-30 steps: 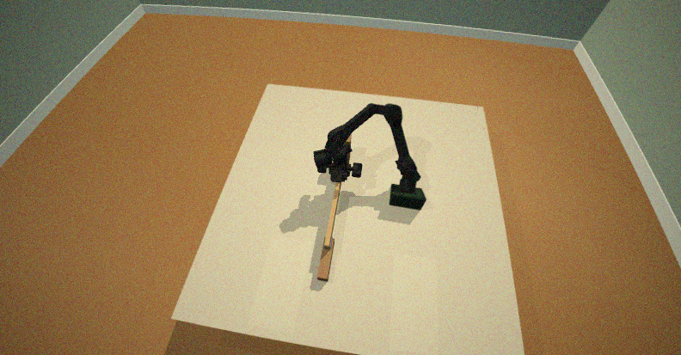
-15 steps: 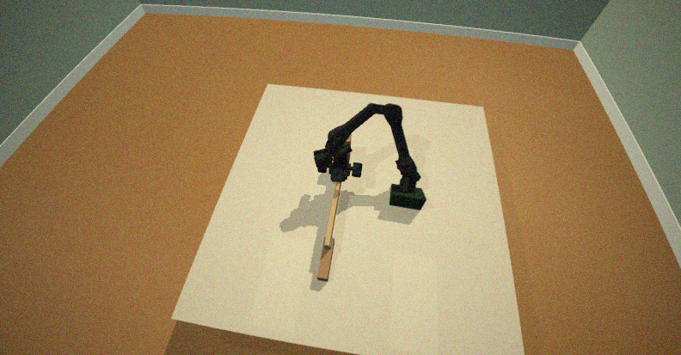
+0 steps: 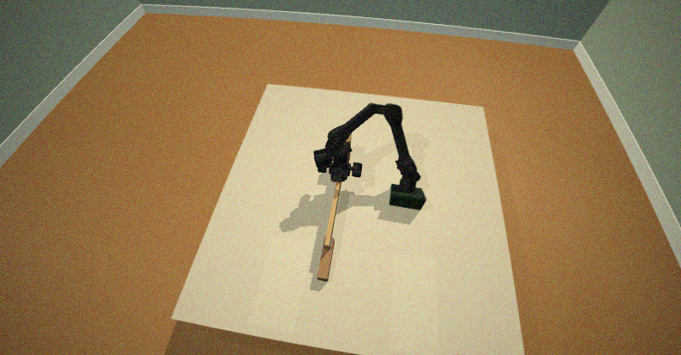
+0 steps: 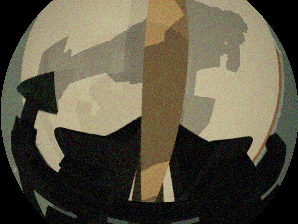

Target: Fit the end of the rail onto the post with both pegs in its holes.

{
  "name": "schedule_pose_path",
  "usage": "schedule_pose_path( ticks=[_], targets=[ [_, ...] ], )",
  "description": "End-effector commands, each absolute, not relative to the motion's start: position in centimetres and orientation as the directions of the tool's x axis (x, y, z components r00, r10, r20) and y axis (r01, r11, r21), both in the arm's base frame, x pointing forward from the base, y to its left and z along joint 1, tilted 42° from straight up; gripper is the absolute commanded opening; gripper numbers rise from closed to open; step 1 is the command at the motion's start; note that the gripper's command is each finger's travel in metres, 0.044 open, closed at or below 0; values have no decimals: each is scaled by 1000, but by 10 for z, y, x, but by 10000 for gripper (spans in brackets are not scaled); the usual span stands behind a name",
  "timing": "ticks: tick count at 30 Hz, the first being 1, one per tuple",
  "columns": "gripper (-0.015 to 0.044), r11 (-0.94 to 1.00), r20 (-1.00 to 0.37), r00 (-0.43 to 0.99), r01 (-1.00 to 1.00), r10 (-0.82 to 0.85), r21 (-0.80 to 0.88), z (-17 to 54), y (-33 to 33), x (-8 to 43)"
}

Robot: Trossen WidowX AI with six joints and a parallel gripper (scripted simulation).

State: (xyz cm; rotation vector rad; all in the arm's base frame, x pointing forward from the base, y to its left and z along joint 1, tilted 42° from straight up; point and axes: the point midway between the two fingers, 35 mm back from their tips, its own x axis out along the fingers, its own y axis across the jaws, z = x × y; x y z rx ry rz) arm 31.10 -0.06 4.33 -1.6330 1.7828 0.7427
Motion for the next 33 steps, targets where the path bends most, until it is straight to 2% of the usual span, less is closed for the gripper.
schedule_pose_path(
  ticks=[1,33],
  targets=[
    [0,80,-746,-54,-997,-664,1,46,1,312],
    [0,80,-746,-54,-997,-664,1,42,3,312]
  ],
)
